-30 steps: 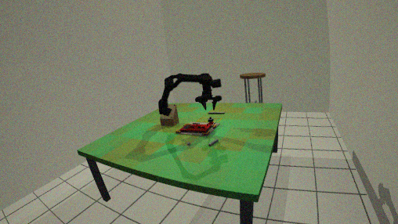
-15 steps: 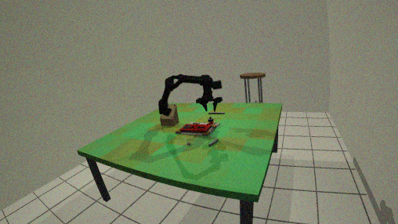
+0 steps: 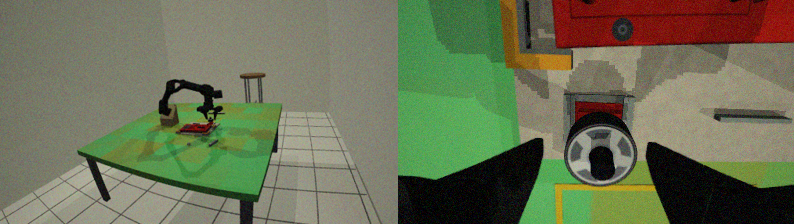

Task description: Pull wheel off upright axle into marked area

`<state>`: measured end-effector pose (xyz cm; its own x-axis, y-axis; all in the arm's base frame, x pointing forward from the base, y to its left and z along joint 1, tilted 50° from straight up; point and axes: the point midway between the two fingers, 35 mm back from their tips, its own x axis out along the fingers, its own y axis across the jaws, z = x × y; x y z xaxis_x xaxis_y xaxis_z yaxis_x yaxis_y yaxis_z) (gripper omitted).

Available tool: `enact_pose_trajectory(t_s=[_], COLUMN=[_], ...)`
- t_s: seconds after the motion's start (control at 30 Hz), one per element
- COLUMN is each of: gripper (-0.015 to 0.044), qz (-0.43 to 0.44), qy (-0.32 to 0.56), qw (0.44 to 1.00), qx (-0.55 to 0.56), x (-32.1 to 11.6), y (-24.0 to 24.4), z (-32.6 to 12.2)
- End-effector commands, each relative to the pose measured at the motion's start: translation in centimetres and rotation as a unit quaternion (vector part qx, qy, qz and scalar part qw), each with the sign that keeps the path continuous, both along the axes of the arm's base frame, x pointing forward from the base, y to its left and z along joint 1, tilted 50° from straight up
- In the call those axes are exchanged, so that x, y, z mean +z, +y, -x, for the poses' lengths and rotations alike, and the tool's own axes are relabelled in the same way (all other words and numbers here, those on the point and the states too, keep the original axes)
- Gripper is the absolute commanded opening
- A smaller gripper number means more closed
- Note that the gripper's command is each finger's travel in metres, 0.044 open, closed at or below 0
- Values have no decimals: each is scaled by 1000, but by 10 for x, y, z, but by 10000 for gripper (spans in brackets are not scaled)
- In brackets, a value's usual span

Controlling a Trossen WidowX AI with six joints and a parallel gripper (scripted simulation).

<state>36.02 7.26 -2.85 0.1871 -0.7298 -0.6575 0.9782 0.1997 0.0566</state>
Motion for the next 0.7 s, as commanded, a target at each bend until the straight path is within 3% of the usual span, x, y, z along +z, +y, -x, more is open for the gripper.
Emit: enact_pose_trajectory(t_s=[0.0,0.17,0.23,0.63,0.67], gripper=[300,300,247,168,141], qz=[4,4,0,0,0], qy=[5,5,0,0,0], qw=[1000,1000,1000,1000,1000], qx=[3,3,1,1,1], x=[-4,-4,-1,-1,-1], y=[-3,-3,-1,-1,-1], z=[2,2,0,0,0])
